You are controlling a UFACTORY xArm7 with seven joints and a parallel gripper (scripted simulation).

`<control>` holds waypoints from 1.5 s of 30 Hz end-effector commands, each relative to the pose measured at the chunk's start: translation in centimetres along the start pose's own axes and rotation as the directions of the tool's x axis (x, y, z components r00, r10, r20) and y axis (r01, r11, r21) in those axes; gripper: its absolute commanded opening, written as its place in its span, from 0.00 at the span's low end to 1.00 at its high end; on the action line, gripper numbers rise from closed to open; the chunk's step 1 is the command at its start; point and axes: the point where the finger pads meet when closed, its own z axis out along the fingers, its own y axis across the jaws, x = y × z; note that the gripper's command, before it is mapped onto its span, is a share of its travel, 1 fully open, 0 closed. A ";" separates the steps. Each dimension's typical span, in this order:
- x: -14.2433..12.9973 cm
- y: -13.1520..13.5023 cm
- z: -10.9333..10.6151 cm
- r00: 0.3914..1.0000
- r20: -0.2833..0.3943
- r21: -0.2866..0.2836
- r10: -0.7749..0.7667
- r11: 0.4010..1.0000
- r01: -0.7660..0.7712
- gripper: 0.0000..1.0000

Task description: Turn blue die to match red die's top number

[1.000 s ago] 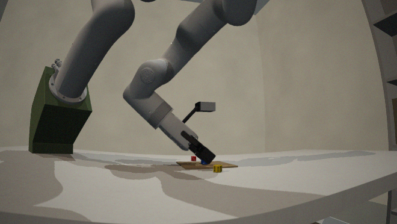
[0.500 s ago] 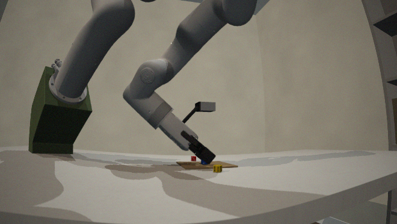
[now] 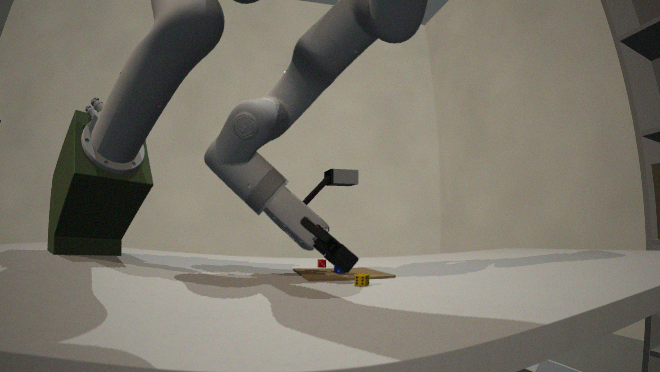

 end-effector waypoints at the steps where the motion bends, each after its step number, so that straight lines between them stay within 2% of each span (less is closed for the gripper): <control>1: 0.1 -0.1 0.0 1.000 -0.001 0.002 0.001 1.000 -0.001 0.31; 15: 0.1 -0.1 -0.1 1.000 -0.001 0.002 0.001 1.000 -0.001 0.31; 26: 0.1 -0.1 -3.6 1.000 -0.001 0.002 0.001 1.000 -0.001 0.31; 34: 0.1 -0.1 -4.9 1.000 -0.001 0.002 0.001 1.000 -0.001 0.31; 45: 0.4 -0.1 -5.3 1.000 -0.001 0.002 0.001 1.000 -0.001 0.31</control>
